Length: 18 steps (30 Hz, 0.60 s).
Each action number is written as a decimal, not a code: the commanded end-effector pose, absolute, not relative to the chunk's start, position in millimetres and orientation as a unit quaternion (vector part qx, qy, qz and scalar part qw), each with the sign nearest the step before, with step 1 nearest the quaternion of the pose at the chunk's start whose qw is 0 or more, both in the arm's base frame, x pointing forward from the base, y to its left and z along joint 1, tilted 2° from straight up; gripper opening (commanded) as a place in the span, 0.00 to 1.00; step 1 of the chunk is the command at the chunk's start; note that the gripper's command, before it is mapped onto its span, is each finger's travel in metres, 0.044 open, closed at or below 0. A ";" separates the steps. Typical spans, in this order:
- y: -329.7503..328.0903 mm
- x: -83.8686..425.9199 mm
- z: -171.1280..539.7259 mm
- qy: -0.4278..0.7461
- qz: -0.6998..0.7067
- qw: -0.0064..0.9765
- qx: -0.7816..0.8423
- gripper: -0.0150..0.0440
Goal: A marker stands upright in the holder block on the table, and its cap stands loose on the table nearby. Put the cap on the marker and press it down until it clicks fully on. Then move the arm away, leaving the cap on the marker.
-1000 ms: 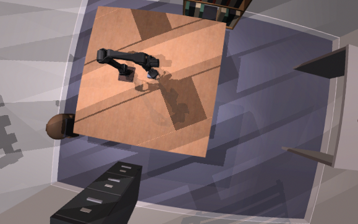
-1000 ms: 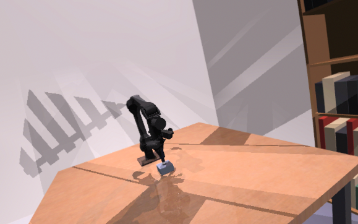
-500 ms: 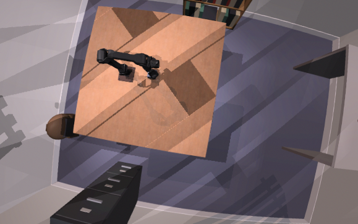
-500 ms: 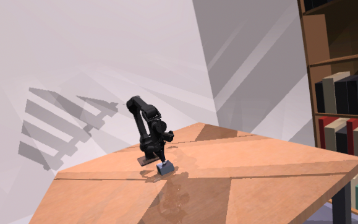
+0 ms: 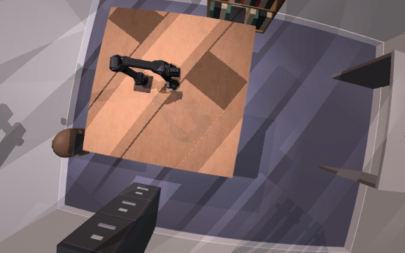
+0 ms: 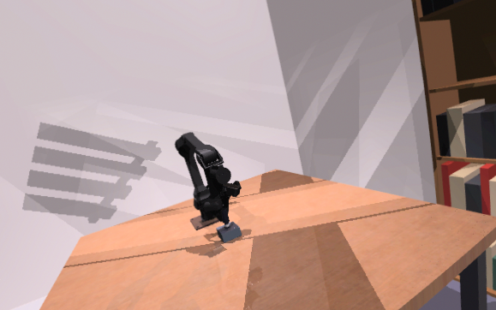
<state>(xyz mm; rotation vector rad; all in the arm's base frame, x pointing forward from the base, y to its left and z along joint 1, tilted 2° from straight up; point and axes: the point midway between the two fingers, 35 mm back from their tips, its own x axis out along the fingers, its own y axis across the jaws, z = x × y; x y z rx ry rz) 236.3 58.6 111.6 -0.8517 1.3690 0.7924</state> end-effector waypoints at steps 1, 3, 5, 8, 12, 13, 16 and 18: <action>58.5 236.4 111.7 0.596 0.345 0.623 -0.371 0.97; 58.5 236.4 111.7 0.596 0.345 0.623 -0.371 1.00; 58.9 237.1 119.9 0.596 0.345 0.623 -0.371 1.00; 59.9 236.7 155.5 0.596 0.345 0.623 -0.371 1.00; 59.7 232.4 186.5 0.596 0.345 0.623 -0.371 1.00; 59.7 232.4 186.5 0.596 0.345 0.623 -0.371 1.00; 59.7 232.4 186.3 0.599 0.341 0.626 -0.366 0.96; 60.1 232.4 185.2 0.618 0.305 0.646 -0.329 0.87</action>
